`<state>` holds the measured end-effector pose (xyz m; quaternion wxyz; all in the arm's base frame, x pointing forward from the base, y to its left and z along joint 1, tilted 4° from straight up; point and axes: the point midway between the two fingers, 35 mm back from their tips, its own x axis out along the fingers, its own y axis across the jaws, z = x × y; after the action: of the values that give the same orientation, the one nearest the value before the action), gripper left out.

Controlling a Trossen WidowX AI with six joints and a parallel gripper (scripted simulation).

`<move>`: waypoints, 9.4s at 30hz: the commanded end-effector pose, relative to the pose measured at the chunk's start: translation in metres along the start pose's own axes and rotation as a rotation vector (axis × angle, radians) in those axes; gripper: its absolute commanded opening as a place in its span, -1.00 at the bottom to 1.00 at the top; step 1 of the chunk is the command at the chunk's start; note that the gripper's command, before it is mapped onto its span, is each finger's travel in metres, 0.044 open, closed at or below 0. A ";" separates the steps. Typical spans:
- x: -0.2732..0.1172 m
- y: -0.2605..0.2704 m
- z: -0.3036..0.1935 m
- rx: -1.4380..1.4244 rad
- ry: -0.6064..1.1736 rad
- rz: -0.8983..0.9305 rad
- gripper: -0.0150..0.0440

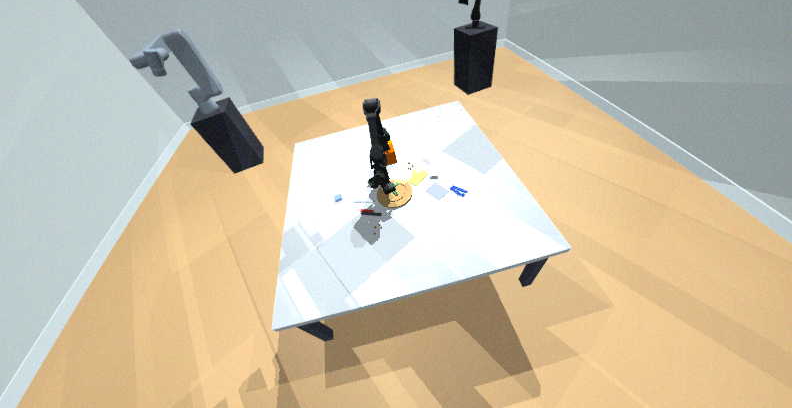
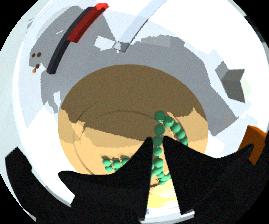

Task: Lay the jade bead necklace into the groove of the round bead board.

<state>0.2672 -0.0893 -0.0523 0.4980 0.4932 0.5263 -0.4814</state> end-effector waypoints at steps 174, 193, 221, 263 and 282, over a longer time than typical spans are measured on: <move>0.000 -0.008 -0.039 -0.432 -0.002 -0.002 -0.49; -0.006 -0.009 -0.040 -0.433 0.005 -0.007 -0.49; 0.002 -0.012 -0.077 -0.433 0.008 -0.007 -0.49; 0.002 -0.012 -0.077 -0.433 0.008 -0.007 -0.49; -0.001 -0.009 -0.077 -0.438 0.005 0.004 0.31</move>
<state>0.2541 -0.0134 -0.0485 0.5930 0.3755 0.6186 -0.3531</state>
